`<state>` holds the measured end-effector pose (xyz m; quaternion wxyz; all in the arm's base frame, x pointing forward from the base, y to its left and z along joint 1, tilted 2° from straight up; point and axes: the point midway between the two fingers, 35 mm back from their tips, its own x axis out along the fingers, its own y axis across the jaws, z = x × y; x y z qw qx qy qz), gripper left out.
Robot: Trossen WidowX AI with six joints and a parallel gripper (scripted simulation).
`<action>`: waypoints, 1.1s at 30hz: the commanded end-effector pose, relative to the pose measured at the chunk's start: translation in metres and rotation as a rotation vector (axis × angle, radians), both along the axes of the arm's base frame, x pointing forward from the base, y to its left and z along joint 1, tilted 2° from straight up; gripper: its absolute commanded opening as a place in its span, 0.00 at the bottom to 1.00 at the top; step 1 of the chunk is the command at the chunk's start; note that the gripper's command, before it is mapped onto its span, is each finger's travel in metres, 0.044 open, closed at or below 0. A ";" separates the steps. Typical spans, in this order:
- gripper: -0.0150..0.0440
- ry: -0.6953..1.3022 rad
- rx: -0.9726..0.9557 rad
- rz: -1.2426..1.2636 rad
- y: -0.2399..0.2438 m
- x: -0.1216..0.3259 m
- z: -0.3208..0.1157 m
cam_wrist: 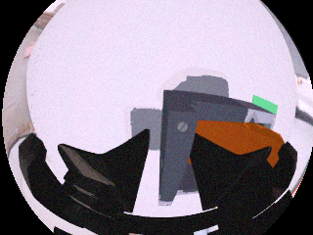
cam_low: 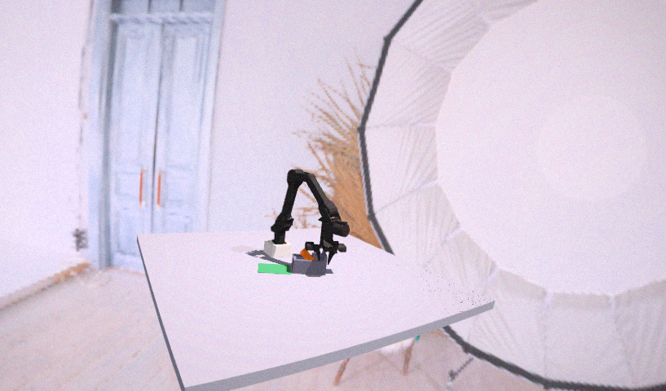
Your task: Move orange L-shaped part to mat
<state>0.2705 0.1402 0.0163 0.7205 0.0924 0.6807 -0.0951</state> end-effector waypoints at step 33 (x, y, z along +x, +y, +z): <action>0.56 -0.009 0.006 -0.002 0.002 -0.004 0.108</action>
